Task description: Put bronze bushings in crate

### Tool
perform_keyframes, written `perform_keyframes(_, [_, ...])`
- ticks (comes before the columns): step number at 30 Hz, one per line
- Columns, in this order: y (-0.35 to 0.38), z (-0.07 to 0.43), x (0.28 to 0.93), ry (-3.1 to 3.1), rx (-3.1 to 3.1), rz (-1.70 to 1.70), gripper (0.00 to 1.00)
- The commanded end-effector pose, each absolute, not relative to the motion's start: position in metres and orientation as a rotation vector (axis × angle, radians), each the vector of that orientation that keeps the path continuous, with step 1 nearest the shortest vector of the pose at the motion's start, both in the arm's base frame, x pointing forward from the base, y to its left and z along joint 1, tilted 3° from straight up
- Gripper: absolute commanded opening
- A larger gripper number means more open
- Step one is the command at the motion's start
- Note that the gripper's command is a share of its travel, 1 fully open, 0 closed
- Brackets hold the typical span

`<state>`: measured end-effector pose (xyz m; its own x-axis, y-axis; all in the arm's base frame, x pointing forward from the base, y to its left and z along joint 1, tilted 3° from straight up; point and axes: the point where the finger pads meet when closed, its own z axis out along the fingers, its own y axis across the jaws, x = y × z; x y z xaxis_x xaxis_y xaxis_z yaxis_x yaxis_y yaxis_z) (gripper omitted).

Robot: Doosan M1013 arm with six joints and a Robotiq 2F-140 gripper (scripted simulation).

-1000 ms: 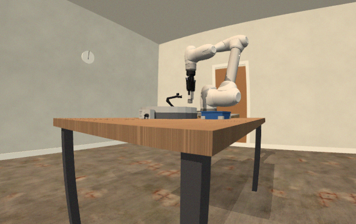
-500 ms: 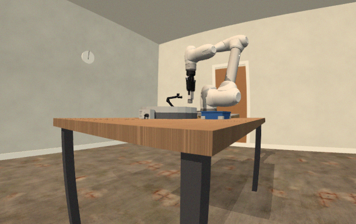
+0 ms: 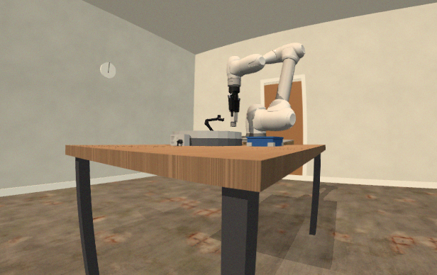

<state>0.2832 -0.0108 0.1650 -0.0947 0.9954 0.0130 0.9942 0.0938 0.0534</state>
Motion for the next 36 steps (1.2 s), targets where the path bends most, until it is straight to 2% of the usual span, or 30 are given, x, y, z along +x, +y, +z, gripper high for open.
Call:
perform_keyframes(1, [-0.011,0.165,0.284,2.304,2.096,0.075,0.00])
perform_keyframes(7, [-0.021,0.166,0.305,2.304,2.096,0.075,0.00])
perform_keyframes(17, [-0.067,0.169,0.397,2.304,2.096,0.075,0.00])
perform_keyframes(24, [-0.086,0.171,0.437,2.304,2.096,0.075,0.00])
perform_keyframes(36, [-0.092,0.171,0.448,2.304,2.096,0.075,0.00])
